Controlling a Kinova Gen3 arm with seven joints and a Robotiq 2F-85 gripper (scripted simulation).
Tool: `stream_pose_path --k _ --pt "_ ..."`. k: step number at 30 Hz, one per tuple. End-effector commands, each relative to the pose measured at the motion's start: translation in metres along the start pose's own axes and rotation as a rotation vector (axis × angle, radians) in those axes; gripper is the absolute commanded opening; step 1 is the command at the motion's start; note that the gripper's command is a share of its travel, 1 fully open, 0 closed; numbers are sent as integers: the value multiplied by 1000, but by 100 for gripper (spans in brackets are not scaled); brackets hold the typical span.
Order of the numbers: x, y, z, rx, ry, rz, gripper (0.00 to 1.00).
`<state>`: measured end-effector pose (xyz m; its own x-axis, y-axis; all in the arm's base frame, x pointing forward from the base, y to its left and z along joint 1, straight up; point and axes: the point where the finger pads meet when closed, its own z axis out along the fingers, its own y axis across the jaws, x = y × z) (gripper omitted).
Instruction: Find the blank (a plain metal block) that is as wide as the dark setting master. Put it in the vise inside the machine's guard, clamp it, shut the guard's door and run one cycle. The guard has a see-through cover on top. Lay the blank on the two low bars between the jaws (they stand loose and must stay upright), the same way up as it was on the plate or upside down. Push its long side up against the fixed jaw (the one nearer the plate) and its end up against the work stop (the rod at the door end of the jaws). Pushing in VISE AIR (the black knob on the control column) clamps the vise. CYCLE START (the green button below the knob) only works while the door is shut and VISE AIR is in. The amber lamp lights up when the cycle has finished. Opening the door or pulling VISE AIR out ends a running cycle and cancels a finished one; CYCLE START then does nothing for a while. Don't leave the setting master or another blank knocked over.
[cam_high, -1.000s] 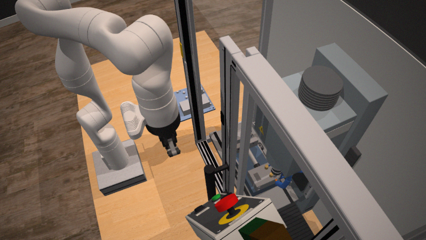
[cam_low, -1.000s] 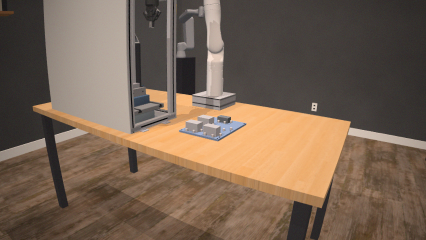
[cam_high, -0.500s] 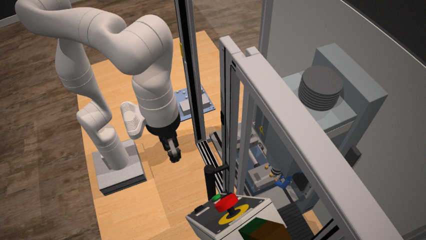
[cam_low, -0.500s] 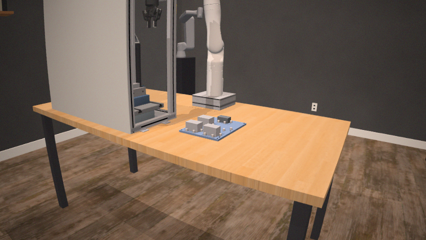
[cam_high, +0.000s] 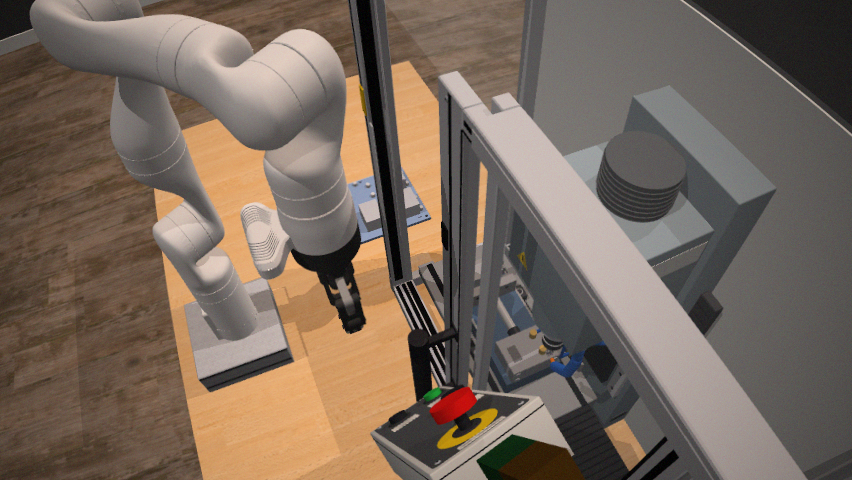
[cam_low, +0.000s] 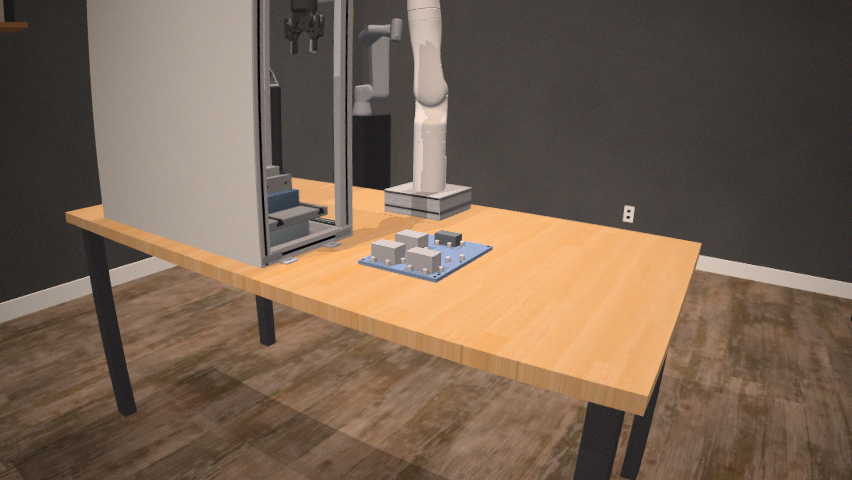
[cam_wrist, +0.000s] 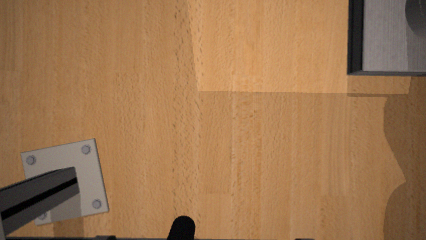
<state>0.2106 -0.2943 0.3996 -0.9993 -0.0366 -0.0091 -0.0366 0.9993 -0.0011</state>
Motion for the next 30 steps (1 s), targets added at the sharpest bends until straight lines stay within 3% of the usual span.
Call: stream_pose_path --k 1,10,15,30 --pt "0 0 -1 1 -1 0 80" --pt "0 0 -1 1 -1 0 80" --pt "0 -31 0 -4 5 -2 80" --pt "-1 -30 0 -3 1 -1 80"
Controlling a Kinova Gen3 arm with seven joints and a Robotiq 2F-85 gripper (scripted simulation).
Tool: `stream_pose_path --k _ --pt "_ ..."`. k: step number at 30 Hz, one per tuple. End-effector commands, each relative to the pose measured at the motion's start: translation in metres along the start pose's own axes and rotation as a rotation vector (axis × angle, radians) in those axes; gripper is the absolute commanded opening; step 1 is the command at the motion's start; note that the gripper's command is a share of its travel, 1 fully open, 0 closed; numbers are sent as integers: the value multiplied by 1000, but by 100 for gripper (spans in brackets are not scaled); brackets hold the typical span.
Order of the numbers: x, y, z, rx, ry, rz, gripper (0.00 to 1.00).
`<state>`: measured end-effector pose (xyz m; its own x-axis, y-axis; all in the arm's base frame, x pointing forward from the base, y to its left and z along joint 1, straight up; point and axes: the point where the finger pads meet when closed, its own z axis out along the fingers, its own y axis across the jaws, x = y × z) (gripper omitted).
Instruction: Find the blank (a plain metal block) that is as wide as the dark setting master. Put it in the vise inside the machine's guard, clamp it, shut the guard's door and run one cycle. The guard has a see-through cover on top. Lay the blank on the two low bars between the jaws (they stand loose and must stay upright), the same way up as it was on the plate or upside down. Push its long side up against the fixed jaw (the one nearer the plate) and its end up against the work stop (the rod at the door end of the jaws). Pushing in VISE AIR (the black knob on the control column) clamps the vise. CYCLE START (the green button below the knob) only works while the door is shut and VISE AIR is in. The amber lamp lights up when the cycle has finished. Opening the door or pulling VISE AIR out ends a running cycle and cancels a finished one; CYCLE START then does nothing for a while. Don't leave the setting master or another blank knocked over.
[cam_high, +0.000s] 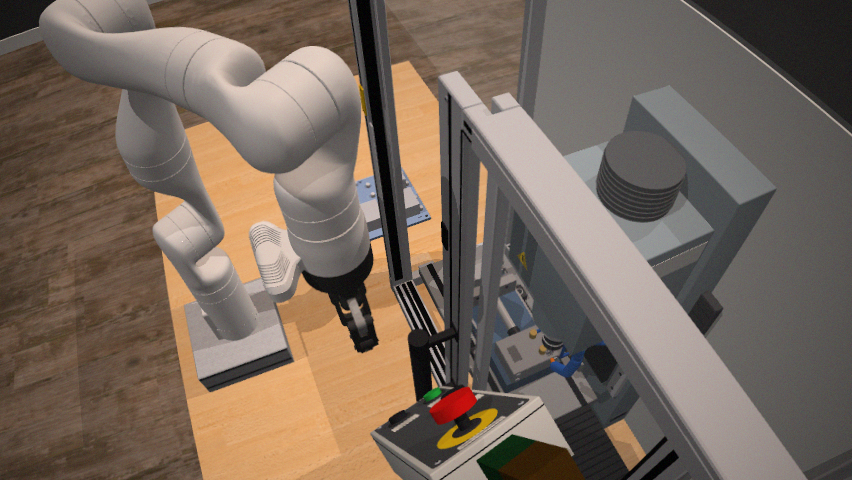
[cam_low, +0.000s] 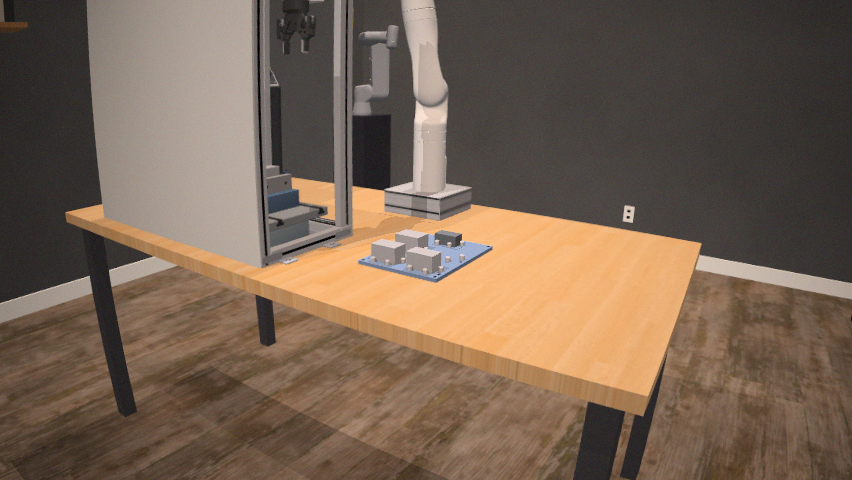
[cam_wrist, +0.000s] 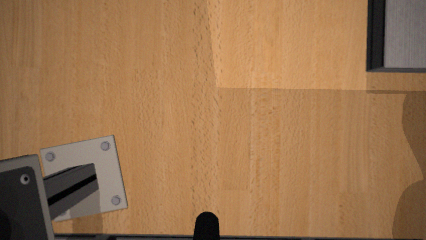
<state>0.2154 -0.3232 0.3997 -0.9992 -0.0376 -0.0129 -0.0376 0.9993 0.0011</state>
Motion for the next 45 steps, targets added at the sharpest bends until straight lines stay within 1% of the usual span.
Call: stream_pose_path --k 1,14,15,19,31,32,36,45 --pt "3 -1 0 -1 7 -1 80" --pt "4 -2 0 -2 8 -1 80" --pt "1 -1 0 0 1 0 80" --pt "6 -2 0 -2 8 -1 80" --pt "6 -2 0 -2 8 -1 80" --pt "3 -2 0 1 -19 0 80" --pt "5 -2 0 -2 -96 0 80" --pt "5 -2 0 -2 -96 0 80"
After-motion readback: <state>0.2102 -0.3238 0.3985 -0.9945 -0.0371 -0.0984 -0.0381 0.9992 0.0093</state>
